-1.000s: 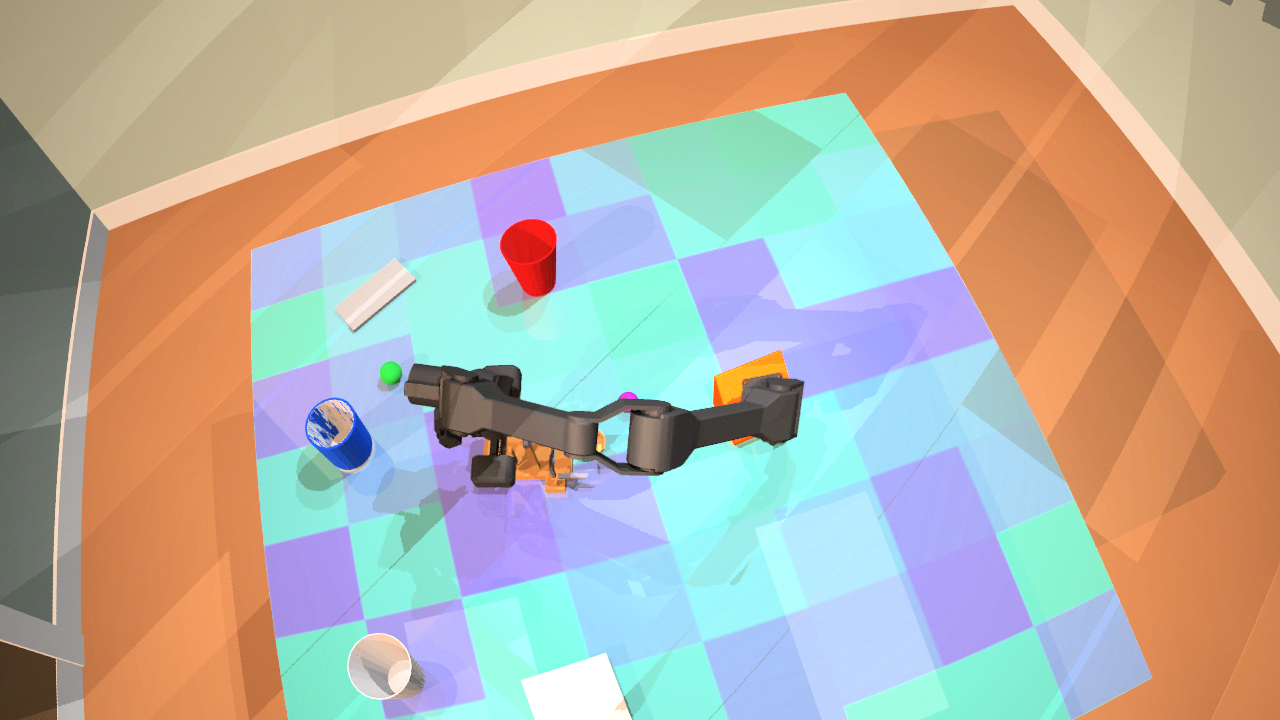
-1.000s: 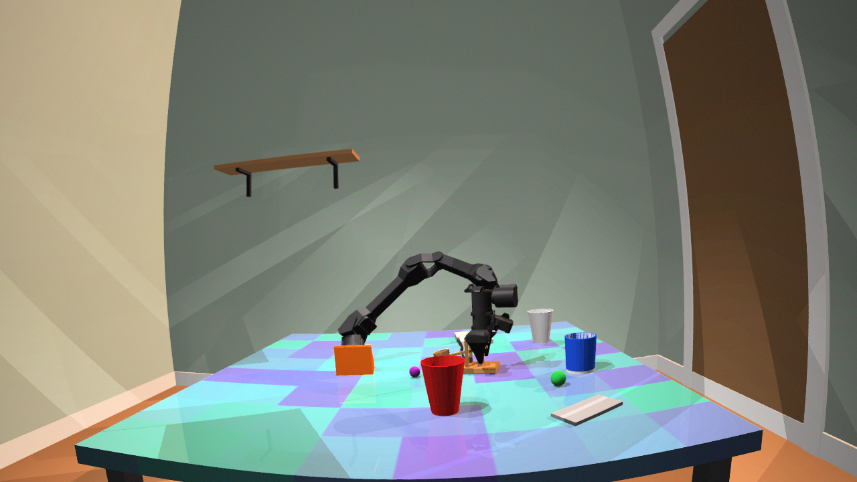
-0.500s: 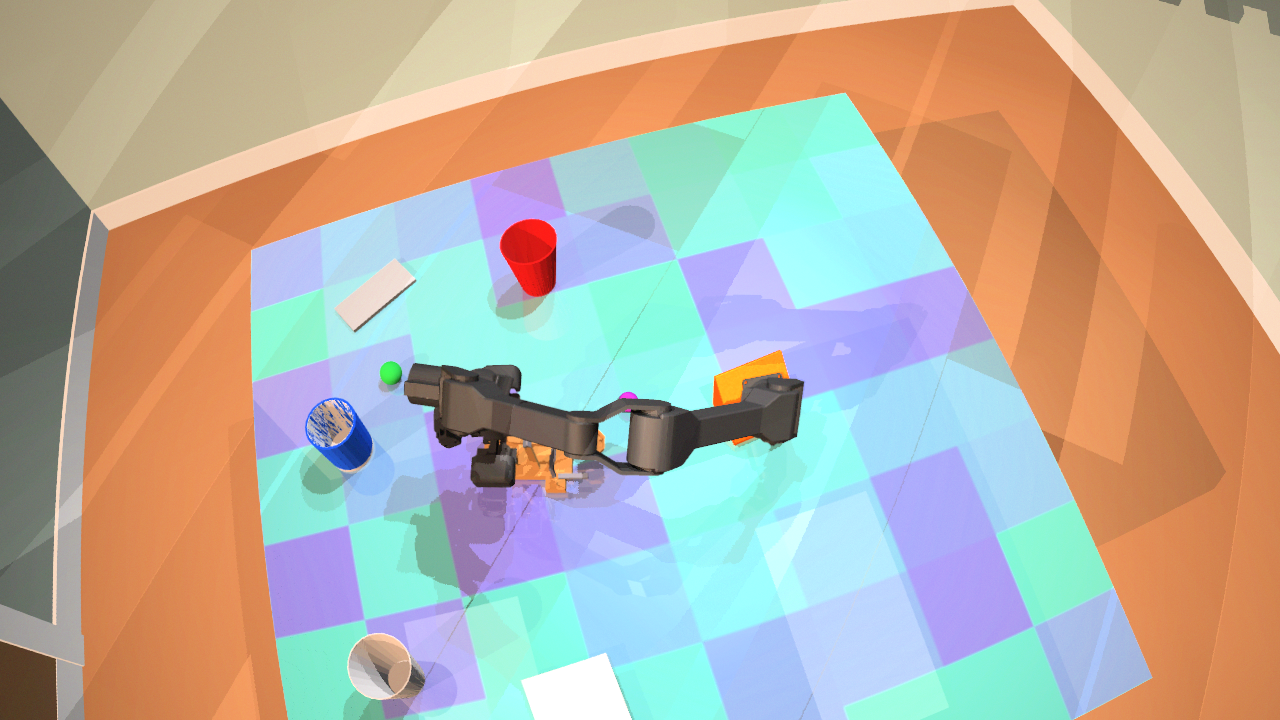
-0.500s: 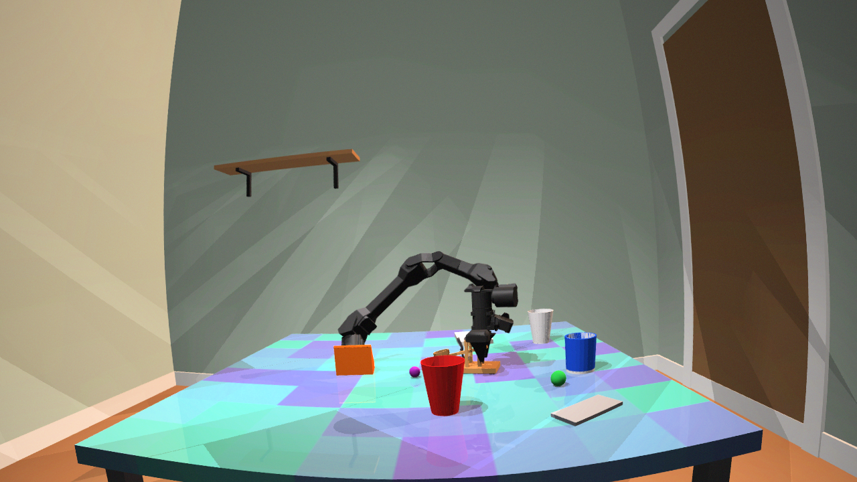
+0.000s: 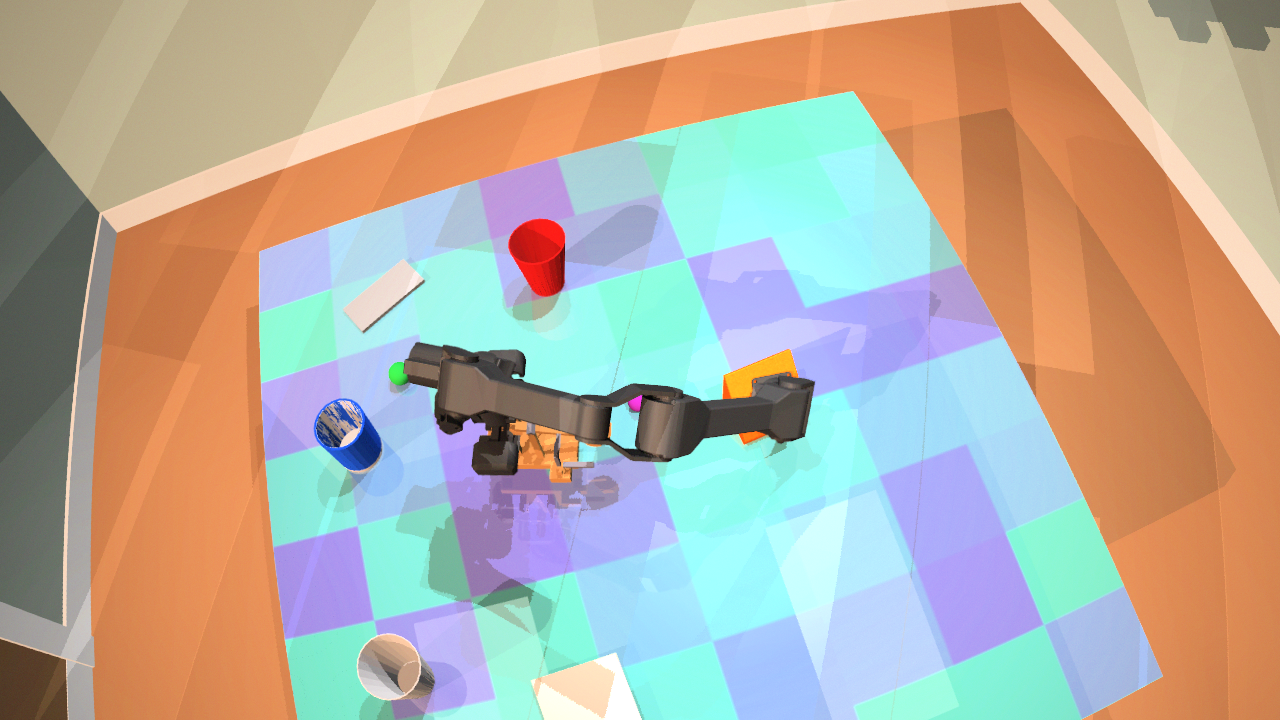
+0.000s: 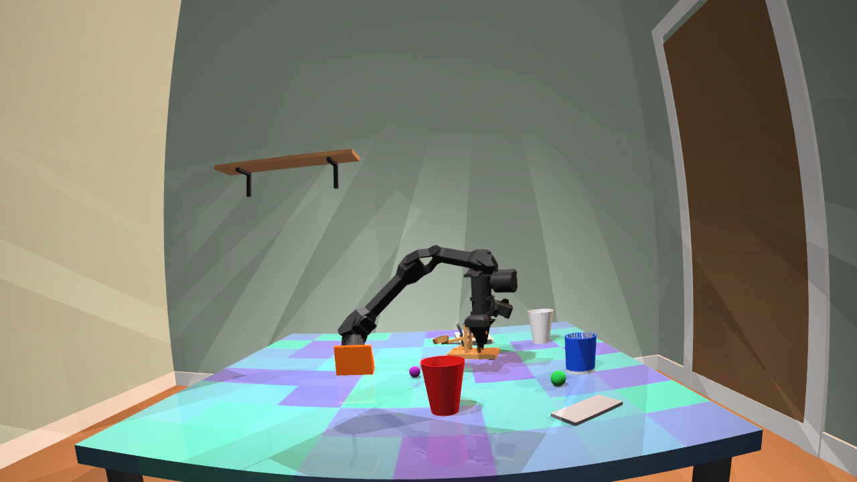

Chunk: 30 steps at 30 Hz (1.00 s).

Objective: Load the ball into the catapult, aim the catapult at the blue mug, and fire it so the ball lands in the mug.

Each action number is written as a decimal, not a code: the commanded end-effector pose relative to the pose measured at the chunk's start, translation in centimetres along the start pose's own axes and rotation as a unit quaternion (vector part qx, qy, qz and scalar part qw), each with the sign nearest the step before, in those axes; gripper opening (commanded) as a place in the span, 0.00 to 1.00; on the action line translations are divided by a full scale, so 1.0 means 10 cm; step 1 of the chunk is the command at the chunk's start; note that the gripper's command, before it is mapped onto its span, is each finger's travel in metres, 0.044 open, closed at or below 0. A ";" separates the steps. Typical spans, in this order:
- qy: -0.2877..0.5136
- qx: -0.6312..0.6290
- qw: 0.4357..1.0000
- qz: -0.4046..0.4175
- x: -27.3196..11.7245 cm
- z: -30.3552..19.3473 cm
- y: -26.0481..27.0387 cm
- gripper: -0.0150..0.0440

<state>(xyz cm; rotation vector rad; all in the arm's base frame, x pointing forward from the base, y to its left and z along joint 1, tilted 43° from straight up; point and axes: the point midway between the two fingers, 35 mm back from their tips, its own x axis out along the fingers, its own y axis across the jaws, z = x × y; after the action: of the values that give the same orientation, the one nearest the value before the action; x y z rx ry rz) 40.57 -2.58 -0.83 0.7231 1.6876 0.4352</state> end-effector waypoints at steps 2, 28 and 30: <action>-0.001 -0.001 1.000 -0.002 0.03 0.01 -0.01 0.25; 0.003 -0.004 1.000 -0.003 0.41 0.00 0.01 0.25; 0.003 -0.004 1.000 -0.003 0.41 0.00 0.01 0.25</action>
<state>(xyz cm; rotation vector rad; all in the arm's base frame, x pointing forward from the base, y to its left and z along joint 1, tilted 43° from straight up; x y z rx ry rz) 40.04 0.30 -3.90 0.7135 1.6939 0.4391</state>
